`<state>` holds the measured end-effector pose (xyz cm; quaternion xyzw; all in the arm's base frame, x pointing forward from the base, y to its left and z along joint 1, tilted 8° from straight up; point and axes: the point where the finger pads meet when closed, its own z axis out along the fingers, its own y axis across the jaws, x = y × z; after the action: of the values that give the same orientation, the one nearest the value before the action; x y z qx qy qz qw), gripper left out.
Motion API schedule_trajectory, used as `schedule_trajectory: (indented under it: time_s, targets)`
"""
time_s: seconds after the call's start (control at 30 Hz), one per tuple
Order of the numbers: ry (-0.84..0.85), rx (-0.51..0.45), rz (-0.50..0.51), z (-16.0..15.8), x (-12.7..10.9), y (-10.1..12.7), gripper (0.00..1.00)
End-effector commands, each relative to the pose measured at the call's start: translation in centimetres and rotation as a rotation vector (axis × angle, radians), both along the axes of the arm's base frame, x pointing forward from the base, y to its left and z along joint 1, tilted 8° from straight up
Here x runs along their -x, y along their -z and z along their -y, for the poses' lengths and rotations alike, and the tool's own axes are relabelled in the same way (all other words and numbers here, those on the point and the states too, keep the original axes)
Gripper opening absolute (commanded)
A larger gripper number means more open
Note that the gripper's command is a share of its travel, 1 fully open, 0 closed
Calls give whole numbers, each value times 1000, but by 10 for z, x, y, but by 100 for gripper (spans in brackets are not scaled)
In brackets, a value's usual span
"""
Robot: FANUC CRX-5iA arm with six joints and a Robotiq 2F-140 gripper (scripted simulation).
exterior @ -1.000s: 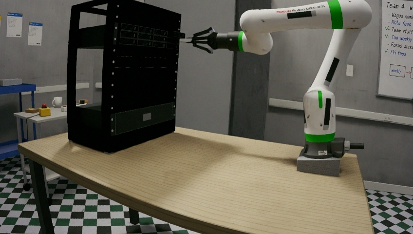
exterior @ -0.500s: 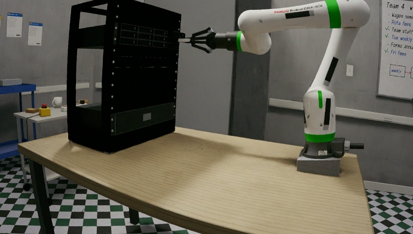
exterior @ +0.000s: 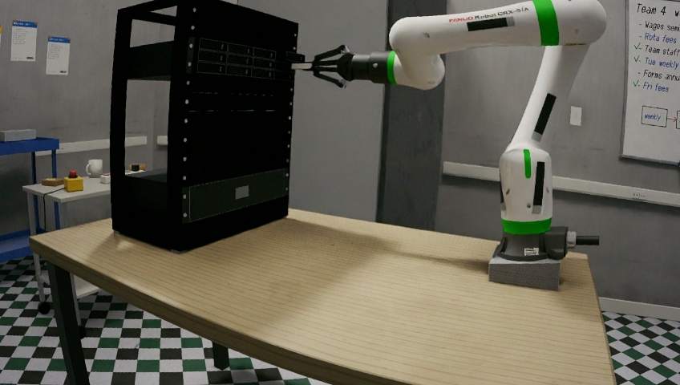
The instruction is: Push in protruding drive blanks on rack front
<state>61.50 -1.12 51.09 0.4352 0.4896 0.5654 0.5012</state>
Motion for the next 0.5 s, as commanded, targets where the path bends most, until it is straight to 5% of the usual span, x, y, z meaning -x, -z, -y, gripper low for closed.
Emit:
schedule_trajectory:
  time_s: [0.0,0.47]
  targets:
    - [0,0,2,0,-1,-1,10]
    - [0,0,2,-1,-7,-2,10]
